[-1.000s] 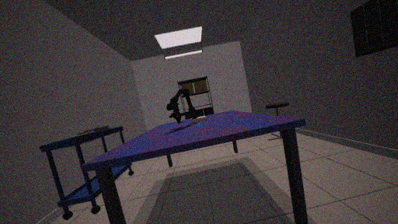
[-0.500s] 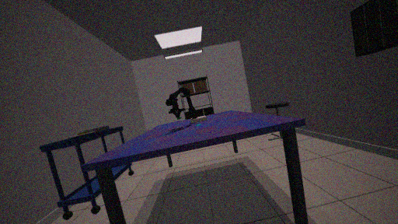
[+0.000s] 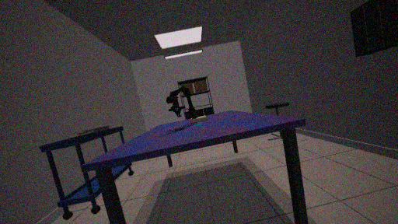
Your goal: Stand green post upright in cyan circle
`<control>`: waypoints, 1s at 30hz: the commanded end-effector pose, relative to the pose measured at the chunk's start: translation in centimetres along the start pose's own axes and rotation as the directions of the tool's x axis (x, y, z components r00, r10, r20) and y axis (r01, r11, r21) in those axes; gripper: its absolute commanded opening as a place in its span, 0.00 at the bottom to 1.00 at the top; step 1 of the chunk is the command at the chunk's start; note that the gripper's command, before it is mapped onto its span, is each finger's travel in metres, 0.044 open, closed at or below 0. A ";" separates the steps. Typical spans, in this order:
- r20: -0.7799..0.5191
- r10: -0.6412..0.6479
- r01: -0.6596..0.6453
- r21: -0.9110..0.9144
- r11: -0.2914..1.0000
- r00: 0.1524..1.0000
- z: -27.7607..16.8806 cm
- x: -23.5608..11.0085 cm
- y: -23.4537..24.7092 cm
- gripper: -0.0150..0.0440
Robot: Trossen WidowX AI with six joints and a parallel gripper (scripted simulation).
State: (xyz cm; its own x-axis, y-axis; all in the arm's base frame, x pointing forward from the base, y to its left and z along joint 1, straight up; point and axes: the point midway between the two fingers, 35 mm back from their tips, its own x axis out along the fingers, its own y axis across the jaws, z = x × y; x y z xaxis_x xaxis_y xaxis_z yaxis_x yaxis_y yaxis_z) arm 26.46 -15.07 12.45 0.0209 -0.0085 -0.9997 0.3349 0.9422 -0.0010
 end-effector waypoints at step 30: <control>0.005 0.006 -0.002 -0.533 0.846 1.000 1.8 -1.2 9.9 0.29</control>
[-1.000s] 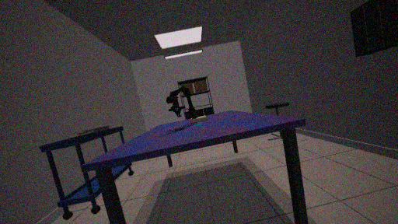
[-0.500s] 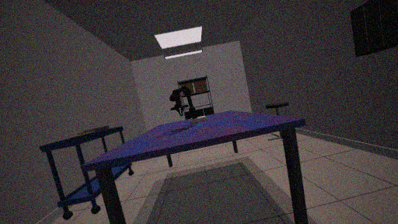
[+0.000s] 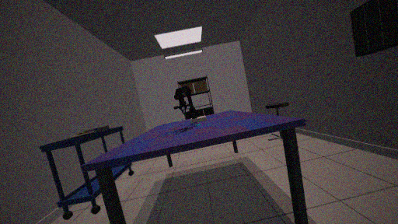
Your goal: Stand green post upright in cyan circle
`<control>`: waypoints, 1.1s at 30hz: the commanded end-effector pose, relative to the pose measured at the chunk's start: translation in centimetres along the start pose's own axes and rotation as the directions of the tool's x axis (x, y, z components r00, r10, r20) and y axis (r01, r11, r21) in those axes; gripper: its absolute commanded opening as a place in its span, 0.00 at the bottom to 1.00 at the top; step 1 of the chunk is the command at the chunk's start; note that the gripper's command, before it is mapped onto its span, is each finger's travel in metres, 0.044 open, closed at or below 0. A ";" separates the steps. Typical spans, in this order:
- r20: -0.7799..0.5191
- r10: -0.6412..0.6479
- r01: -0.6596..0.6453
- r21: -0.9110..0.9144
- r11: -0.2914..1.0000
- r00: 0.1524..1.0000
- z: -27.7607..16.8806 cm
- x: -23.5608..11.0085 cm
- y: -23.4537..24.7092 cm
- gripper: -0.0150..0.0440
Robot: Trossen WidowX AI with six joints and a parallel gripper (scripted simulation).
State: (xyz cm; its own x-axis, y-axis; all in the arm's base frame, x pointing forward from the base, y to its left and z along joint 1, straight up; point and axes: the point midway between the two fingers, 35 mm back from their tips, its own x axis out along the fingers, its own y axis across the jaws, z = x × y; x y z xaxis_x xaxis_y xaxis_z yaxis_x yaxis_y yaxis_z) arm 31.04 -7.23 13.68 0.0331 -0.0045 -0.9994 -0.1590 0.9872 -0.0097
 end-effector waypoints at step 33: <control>-0.002 0.009 -0.009 -0.581 0.814 1.000 4.2 -0.9 10.8 0.29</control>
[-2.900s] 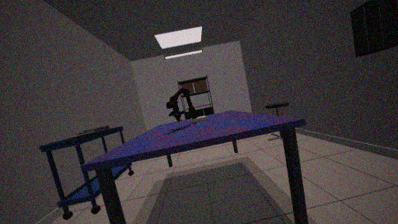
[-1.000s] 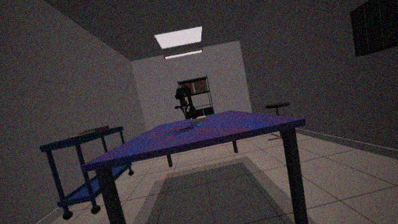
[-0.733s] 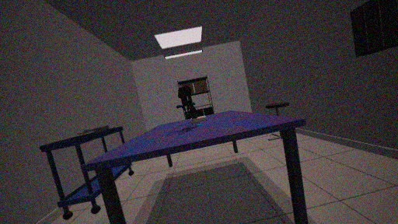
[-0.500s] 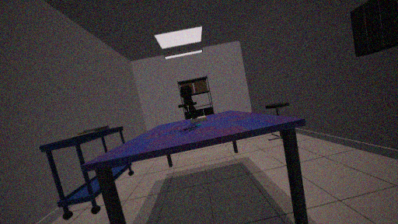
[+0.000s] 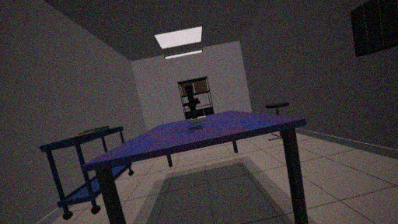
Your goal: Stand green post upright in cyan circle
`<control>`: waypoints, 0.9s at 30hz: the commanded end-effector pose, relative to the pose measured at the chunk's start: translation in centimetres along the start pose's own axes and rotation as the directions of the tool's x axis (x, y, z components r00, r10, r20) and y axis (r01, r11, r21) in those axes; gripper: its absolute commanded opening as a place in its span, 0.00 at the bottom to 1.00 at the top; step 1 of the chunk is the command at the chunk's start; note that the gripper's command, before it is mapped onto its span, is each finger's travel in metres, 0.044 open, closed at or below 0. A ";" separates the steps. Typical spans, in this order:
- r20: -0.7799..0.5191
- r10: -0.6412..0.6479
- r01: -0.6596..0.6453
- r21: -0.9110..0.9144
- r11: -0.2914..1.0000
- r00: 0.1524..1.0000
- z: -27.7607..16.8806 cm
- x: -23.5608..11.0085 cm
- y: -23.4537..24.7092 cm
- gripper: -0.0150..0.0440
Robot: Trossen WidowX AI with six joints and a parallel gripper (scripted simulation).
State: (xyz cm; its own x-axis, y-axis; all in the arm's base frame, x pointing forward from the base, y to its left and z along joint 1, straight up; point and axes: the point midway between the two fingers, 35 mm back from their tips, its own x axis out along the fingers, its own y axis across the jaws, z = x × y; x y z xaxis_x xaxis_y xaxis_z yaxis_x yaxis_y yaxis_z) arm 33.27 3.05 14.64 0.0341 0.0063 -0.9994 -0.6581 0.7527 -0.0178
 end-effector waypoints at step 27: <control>0.130 0.016 -0.009 -0.052 0.999 0.991 2.9 1.5 0.6 0.29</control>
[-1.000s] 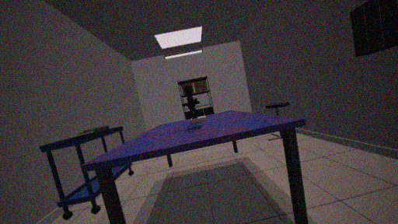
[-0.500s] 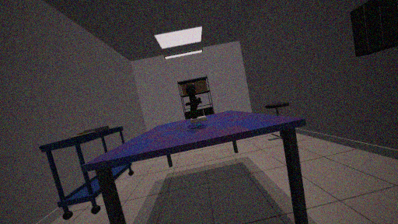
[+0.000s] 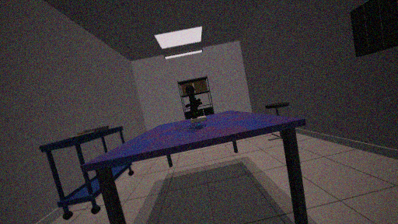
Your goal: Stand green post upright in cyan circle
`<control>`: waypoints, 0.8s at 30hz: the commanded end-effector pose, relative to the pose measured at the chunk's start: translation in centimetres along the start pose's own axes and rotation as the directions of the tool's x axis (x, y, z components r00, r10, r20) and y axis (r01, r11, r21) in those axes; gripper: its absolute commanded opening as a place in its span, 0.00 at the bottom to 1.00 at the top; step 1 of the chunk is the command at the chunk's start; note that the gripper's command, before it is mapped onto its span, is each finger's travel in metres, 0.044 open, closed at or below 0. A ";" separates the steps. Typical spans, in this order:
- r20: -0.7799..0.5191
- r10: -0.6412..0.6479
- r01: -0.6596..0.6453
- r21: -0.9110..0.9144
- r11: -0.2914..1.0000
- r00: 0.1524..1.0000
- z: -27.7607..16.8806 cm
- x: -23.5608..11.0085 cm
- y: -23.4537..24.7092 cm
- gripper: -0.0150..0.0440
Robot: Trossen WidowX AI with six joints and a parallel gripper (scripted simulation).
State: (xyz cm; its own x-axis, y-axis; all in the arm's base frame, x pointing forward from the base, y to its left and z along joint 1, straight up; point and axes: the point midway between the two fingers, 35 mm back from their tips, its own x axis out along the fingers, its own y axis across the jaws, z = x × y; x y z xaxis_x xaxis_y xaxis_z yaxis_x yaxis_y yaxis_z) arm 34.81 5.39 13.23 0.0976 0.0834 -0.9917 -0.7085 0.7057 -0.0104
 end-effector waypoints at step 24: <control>0.206 -0.010 -0.008 0.088 0.996 0.979 1.4 1.7 -1.6 0.29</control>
State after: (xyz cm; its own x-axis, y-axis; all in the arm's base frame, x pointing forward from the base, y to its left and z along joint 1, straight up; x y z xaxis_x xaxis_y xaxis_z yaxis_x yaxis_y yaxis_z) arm 36.85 5.36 11.64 0.2204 0.2008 -0.9545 -0.6545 0.7560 0.0079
